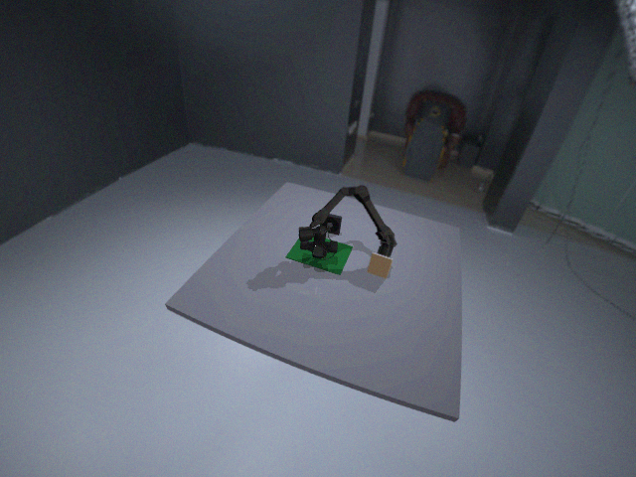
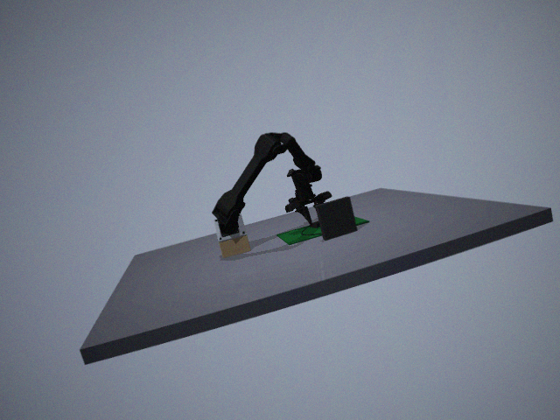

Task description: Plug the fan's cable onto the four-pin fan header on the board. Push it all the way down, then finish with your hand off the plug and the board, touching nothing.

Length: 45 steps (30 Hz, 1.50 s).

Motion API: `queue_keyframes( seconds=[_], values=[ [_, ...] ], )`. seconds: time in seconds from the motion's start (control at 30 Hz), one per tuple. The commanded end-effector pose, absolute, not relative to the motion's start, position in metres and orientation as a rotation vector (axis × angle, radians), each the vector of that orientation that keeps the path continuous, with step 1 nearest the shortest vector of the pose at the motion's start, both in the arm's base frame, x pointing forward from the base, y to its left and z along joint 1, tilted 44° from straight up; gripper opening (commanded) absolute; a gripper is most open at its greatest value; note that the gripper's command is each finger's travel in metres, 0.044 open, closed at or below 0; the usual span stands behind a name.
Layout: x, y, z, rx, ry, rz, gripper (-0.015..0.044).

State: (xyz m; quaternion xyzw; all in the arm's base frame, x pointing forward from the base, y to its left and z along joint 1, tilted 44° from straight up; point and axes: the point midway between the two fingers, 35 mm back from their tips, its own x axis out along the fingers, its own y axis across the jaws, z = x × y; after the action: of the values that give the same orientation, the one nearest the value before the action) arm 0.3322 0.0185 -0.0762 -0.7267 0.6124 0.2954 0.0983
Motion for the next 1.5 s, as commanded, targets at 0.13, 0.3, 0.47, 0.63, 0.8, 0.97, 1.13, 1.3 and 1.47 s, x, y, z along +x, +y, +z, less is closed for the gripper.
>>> queue_keyframes(
  seconds=[0.13,0.3,0.47,0.63,0.8,0.97,1.13,1.3,1.47],
  values=[
    [0.331,0.009,-0.085,-2.16,1.816,0.875,0.021],
    [0.331,0.01,-0.084,-2.149,1.816,0.874,0.0157],
    [0.331,0.01,-0.084,-2.149,1.816,0.874,0.0065],
    [0.331,0.01,-0.084,-2.149,1.816,0.874,0.0032],
    [0.332,0.014,-0.081,-2.15,1.815,0.875,0.0],
    [0.333,0.025,-0.071,-2.151,1.812,0.878,0.0],
    [0.334,0.036,-0.06,-2.152,1.811,0.879,0.0],
    [0.333,0.047,-0.048,-2.154,1.811,0.88,0.0],
    [0.333,0.057,-0.036,-2.156,1.812,0.88,0.0]
  ],
)
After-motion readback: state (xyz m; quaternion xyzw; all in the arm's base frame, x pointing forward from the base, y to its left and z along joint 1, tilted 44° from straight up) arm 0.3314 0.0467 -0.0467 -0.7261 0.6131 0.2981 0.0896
